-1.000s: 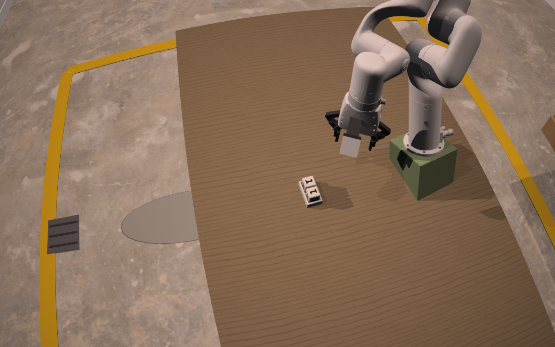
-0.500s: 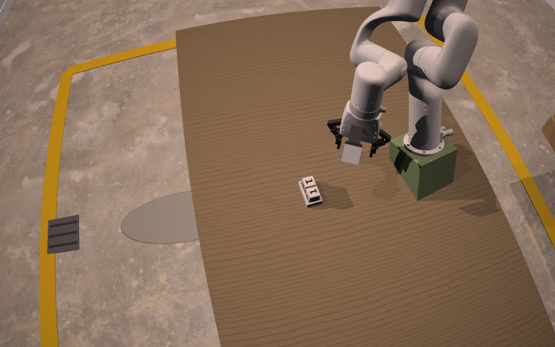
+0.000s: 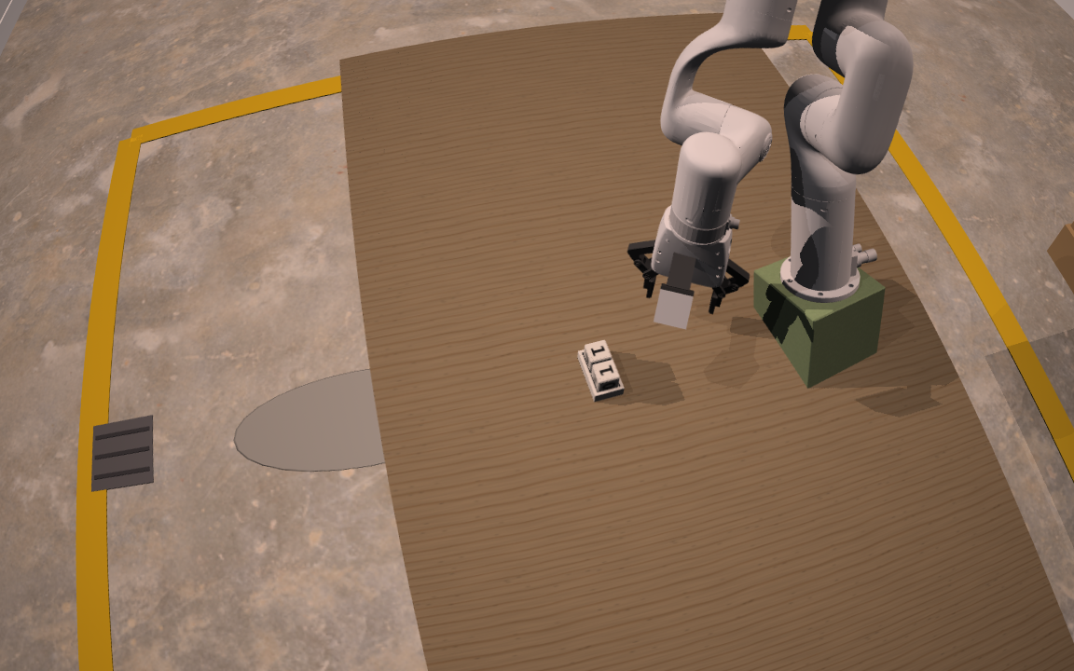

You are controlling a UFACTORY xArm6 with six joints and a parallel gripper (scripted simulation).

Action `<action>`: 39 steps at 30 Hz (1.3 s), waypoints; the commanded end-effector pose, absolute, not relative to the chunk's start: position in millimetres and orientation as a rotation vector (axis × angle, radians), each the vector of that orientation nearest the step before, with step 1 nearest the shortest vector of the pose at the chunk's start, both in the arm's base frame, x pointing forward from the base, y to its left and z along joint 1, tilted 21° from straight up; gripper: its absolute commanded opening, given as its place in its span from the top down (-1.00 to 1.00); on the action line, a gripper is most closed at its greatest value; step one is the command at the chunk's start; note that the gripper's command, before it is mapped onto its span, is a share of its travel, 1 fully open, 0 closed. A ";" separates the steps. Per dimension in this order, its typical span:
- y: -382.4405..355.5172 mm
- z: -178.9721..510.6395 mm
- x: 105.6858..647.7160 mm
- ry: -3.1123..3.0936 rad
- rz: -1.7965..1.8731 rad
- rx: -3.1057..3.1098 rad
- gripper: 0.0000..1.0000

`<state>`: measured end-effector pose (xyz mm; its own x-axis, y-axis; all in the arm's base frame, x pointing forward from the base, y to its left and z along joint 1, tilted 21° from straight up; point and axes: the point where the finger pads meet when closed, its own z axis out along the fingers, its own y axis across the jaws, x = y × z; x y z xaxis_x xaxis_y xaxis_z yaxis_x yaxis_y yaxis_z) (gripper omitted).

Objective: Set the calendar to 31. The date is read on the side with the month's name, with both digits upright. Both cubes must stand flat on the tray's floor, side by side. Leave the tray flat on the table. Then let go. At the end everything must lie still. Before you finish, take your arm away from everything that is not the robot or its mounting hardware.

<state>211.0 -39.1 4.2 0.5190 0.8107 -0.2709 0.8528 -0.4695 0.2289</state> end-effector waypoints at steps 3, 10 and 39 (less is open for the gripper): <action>-46.9 -15.9 215.4 1.377 -0.171 2.423 -1.00; -51.1 -26.9 216.2 1.377 -0.171 2.423 -1.00; -52.1 -29.6 216.3 1.378 -0.171 2.423 -1.00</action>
